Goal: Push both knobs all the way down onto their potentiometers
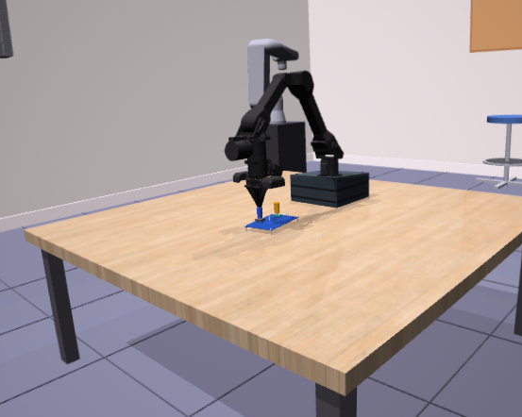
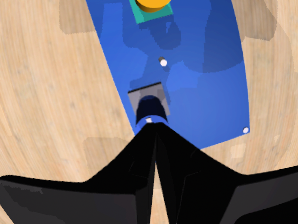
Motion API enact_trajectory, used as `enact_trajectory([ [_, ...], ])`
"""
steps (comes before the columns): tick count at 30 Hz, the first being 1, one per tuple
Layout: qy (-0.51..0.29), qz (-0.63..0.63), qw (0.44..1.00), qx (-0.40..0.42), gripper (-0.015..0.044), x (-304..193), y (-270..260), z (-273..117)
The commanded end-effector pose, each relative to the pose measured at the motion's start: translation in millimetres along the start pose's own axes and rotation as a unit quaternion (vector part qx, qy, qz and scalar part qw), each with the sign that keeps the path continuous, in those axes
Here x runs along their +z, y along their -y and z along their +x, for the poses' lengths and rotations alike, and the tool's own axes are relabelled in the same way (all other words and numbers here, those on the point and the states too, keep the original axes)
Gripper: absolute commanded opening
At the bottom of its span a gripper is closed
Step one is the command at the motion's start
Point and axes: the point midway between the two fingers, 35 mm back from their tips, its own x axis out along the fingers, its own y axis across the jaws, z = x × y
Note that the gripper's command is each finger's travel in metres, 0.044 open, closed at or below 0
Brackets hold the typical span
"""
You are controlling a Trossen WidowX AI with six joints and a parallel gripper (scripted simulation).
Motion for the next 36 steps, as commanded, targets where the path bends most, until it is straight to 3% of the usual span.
enact_trajectory([
  [1, -0.002, -0.002, 1.0, 0.002, 0.0, -1, -1, -5],
  [12, -0.002, -0.002, 1.0, 0.002, 0.0, -1, -1, -17],
  [21, 0.004, 0.0, 1.0, 0.001, 0.0236, 4, 0, -12],
  [29, 0.005, -0.002, 1.0, 0.001, 0.044, 95, -1, -38],
  [36, 0.006, -0.002, 1.0, 0.002, 0.044, 166, -8, -37],
])
